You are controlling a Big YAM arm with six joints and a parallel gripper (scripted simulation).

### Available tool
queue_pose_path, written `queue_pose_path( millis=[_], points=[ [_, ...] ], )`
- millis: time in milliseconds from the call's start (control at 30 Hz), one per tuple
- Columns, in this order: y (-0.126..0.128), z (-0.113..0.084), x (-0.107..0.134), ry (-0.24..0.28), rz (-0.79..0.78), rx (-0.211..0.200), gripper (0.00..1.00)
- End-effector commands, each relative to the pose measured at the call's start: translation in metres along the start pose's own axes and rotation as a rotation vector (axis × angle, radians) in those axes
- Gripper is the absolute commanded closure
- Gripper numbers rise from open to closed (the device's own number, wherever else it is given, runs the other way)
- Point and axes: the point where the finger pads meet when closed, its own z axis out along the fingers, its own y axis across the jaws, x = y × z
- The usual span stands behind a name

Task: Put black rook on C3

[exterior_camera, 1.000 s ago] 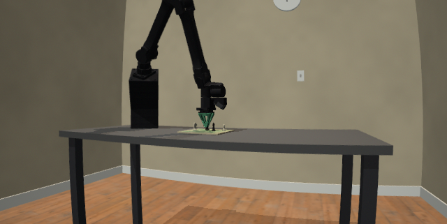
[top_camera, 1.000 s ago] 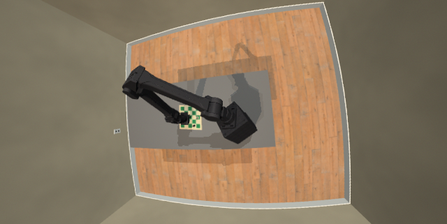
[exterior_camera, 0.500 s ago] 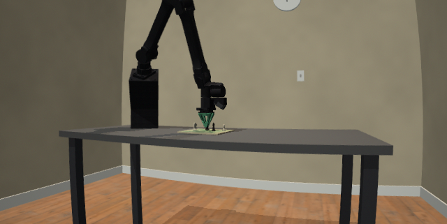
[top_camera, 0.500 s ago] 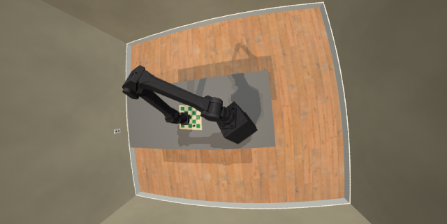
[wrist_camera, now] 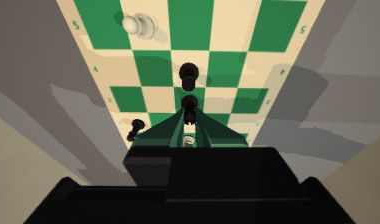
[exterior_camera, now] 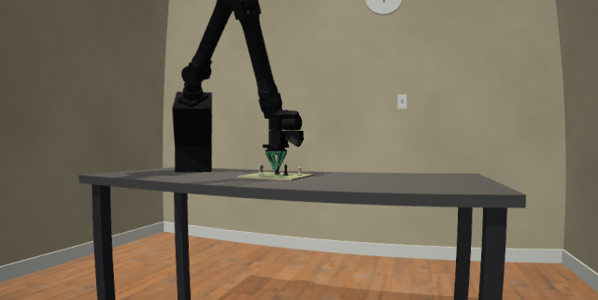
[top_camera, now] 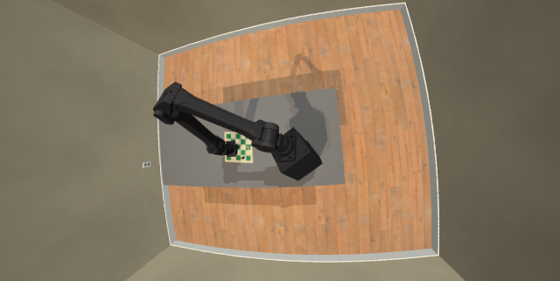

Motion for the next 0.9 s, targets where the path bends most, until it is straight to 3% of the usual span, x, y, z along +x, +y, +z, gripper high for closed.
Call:
queue_pose_path(
  millis=[0, 867],
  points=[
    [-0.0047, 0.0079, 0.0042, 0.004, 0.008, 0.004, 1.00],
    [-0.0050, 0.0106, 0.0001, -0.002, 0.011, 0.004, 1.00]
  ],
)
